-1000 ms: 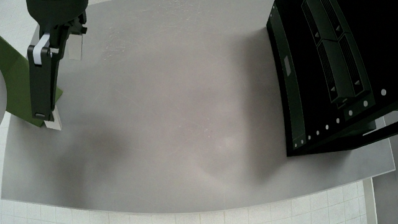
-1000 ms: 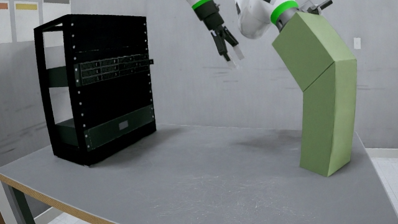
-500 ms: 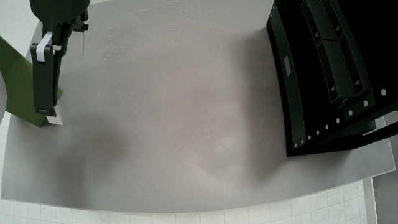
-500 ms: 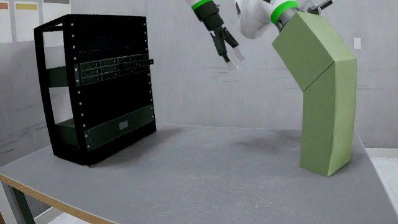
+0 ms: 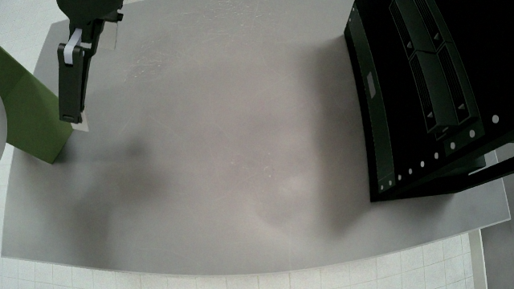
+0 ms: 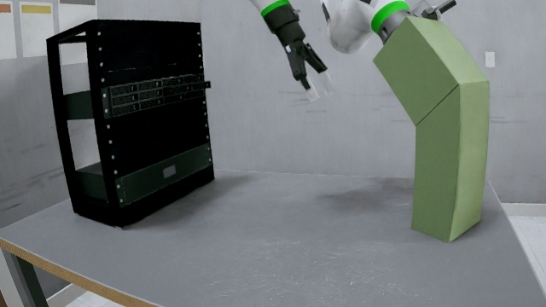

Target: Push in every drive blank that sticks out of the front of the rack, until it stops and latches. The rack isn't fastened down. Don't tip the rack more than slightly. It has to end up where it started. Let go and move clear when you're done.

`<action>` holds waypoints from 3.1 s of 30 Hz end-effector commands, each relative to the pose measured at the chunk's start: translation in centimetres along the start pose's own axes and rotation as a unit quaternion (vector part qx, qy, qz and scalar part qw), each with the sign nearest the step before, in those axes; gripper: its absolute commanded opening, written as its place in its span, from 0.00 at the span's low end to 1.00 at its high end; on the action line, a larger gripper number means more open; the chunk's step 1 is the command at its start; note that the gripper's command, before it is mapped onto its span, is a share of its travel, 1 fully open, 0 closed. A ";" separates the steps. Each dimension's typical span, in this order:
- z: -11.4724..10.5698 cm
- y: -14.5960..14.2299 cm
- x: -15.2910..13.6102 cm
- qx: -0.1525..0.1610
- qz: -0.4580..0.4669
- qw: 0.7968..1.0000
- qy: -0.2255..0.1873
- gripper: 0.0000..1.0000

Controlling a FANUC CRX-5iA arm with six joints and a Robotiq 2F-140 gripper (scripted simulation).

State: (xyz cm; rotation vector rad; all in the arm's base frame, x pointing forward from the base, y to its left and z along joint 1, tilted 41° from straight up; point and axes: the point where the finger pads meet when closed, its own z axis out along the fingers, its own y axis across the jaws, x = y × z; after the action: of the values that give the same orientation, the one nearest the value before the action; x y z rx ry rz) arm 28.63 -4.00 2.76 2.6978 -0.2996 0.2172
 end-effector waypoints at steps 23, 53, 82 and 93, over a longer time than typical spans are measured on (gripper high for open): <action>2.6 -18.1 1.0 0.223 0.057 0.973 -0.021 1.00; -1.2 -33.0 13.0 0.499 0.239 0.832 0.049 1.00; -7.2 -21.1 28.9 0.632 0.406 0.590 0.298 1.00; -9.7 -13.7 29.9 0.637 0.420 0.510 0.398 1.00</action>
State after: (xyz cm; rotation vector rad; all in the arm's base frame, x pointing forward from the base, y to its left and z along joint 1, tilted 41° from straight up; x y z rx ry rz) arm 60.31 9.28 9.86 2.8337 -1.6303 2.5935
